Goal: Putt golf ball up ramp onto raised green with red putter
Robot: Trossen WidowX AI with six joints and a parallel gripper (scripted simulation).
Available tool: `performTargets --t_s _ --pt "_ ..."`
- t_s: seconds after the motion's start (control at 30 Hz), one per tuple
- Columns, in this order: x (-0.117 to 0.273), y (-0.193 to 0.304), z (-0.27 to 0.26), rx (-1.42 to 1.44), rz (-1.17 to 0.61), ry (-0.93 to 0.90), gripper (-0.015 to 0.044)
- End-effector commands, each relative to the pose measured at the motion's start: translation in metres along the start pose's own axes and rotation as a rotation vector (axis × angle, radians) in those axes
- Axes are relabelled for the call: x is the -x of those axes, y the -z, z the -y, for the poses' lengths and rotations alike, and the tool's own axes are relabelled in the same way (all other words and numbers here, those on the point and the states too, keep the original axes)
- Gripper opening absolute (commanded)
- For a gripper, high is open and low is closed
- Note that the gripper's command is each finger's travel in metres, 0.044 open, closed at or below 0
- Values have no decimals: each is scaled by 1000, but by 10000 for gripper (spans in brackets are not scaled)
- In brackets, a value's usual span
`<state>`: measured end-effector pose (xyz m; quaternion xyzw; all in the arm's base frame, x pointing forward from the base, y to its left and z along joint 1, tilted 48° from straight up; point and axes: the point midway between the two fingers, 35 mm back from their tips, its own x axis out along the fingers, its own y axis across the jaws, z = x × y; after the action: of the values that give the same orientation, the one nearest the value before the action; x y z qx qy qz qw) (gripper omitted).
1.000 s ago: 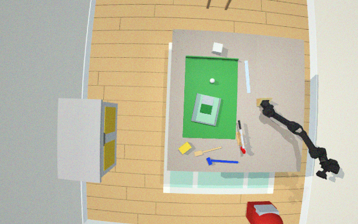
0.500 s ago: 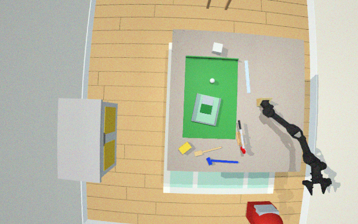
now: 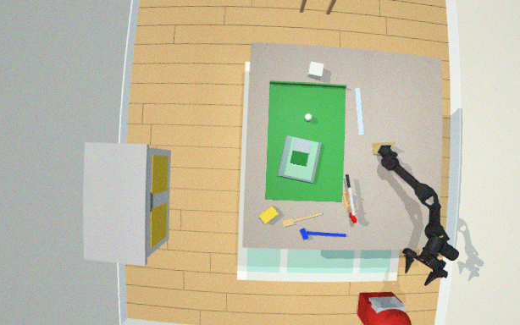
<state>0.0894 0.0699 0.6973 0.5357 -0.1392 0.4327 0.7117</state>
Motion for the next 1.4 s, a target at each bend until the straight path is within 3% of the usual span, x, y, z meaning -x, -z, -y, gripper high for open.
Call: performTargets --t_s 0.0,0.43,0.87,1.23,1.37 --pt "-9 -15 70 -107 -8 166 440" --pt "13 -18 257 -366 -67 650 440" --pt "121 47 420 -810 -241 1208 440" --pt "238 137 451 -1496 -419 1576 440" --pt "251 147 446 -1617 -431 1603 440"
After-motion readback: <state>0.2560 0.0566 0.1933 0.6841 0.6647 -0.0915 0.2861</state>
